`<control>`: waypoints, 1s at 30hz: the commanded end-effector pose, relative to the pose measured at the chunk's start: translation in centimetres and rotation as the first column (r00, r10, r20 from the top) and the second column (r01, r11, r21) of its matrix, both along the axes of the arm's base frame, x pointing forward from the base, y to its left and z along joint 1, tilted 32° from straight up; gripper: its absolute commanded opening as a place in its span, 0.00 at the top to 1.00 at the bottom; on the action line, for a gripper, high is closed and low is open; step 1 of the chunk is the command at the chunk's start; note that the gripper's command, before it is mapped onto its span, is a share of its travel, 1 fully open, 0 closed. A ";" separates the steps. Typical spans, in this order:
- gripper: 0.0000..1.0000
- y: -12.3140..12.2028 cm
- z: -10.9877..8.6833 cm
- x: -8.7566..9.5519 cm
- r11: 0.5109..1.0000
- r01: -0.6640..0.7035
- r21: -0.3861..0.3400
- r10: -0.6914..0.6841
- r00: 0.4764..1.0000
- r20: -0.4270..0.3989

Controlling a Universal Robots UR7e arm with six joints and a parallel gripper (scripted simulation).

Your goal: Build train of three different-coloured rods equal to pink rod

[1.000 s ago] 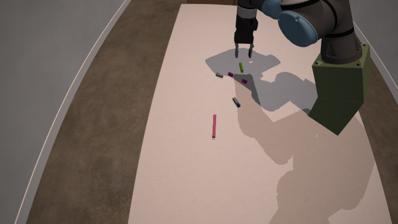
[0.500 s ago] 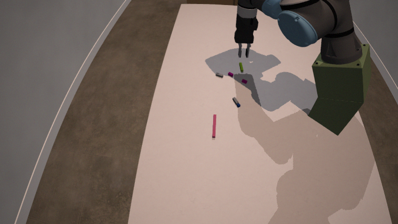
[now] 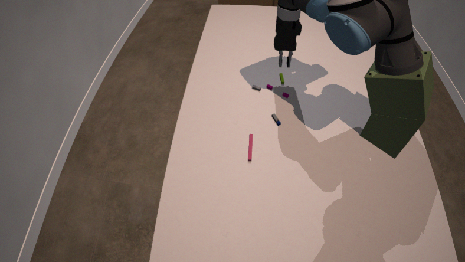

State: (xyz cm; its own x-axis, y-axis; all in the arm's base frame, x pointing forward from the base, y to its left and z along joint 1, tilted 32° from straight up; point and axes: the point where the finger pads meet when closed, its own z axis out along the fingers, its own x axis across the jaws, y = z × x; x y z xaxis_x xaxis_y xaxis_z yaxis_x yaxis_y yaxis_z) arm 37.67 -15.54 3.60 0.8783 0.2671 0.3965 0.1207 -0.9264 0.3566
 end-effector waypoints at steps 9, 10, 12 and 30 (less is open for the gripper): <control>0.46 0.0 0.0 0.0 1.000 0.000 -0.001 0.000 1.000 0.001; 0.46 0.0 0.0 0.0 1.000 0.000 -0.001 0.000 1.000 0.000; 0.46 0.0 0.0 0.0 1.000 0.000 0.000 0.000 1.000 0.000; 0.46 -0.4 -1.2 0.7 1.000 -0.002 0.001 0.002 1.000 -0.005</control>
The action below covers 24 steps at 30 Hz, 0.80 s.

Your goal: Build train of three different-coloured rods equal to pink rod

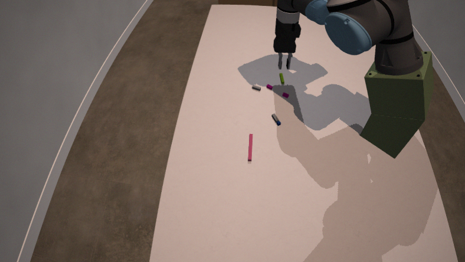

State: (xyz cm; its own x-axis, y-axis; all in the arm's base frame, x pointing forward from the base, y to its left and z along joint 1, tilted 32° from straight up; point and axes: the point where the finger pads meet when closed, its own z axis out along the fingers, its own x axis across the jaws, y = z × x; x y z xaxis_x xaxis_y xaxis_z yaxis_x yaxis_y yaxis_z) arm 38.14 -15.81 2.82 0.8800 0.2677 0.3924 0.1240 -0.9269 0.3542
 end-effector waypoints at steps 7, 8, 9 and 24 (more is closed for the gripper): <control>0.46 -0.4 -1.3 0.8 1.000 0.000 0.000 0.000 1.000 0.000; 0.46 -0.5 -1.4 0.8 1.000 0.000 0.000 0.000 1.000 0.000; 0.46 -0.5 -1.5 0.9 1.000 0.000 0.000 0.000 1.000 0.000; 0.46 -1.0 -3.0 1.8 1.000 0.000 0.000 0.000 1.000 0.000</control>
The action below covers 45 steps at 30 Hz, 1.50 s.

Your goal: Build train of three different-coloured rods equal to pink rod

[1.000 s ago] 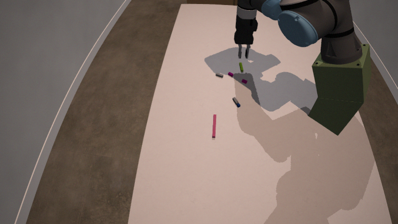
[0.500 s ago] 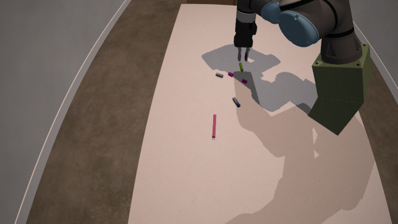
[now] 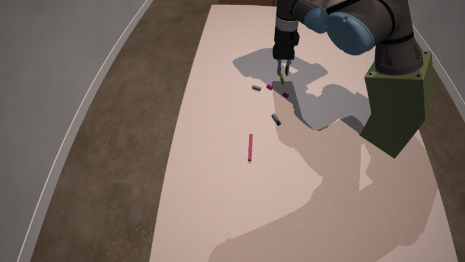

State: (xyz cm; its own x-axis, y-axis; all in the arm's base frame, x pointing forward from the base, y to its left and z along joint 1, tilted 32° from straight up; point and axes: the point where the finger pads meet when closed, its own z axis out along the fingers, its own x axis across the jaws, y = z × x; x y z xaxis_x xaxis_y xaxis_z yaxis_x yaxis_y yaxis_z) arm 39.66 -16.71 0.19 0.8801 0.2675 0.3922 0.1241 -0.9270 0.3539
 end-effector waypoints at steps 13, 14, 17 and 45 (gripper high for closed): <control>0.46 -0.3 -0.9 0.5 1.000 0.000 -0.001 0.000 1.000 0.001; 0.46 -0.3 -0.9 0.5 1.000 0.000 -0.001 0.000 1.000 0.001; 0.46 -0.3 -0.9 0.6 1.000 0.000 -0.001 0.000 1.000 0.001; 0.46 -0.3 -0.9 0.6 1.000 0.000 -0.001 0.000 1.000 0.001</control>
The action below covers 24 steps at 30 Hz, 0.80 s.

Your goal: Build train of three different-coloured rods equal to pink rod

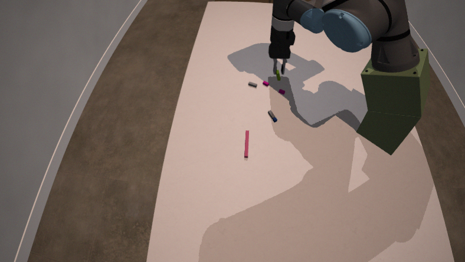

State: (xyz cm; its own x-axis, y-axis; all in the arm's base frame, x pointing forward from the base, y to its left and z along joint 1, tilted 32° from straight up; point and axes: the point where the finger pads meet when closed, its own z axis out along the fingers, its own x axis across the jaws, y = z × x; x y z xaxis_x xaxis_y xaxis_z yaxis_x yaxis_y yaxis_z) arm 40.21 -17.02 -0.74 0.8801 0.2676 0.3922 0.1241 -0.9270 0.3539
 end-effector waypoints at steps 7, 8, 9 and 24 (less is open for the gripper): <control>0.46 0.0 0.0 0.0 1.000 0.000 -0.001 0.000 1.000 0.001; 0.46 0.0 0.0 0.0 1.000 0.000 -0.001 0.000 1.000 0.001; 0.46 0.0 0.0 0.0 1.000 0.000 -0.001 0.000 1.000 0.001; 0.46 -0.3 -0.8 0.4 1.000 0.000 -0.001 0.000 1.000 0.001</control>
